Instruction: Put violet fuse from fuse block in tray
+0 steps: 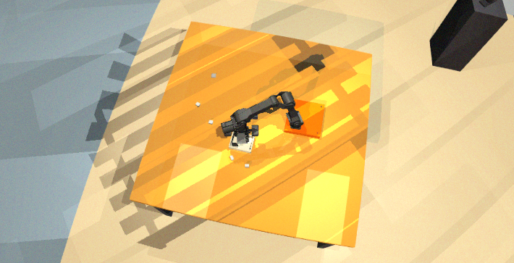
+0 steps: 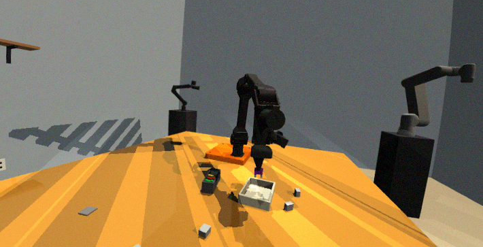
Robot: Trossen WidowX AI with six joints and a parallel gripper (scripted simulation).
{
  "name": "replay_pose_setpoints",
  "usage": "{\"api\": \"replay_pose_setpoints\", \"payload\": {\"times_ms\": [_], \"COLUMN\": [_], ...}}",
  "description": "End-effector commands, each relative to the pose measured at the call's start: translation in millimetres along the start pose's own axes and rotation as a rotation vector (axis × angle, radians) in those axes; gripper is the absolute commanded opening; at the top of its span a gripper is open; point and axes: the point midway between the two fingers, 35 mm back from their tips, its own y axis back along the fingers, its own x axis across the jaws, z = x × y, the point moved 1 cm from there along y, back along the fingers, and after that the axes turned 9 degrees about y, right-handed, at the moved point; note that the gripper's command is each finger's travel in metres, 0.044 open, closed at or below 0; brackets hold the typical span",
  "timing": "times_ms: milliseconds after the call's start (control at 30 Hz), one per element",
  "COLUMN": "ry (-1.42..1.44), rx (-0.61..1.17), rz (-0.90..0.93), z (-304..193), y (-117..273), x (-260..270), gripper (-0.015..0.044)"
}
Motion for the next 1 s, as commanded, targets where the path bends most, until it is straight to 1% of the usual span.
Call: {"api": "replay_pose_setpoints", "payload": {"times_ms": [0,800,967], "ry": [-0.009,-0.009,-0.009], "rx": [0.006,0.006,0.006], "rz": [0.004,0.005,0.005], "z": [5,5,5], "y": [-2,-39,-41], "x": [-2,-2,-2], "gripper": [0.0,0.0,0.0]}}
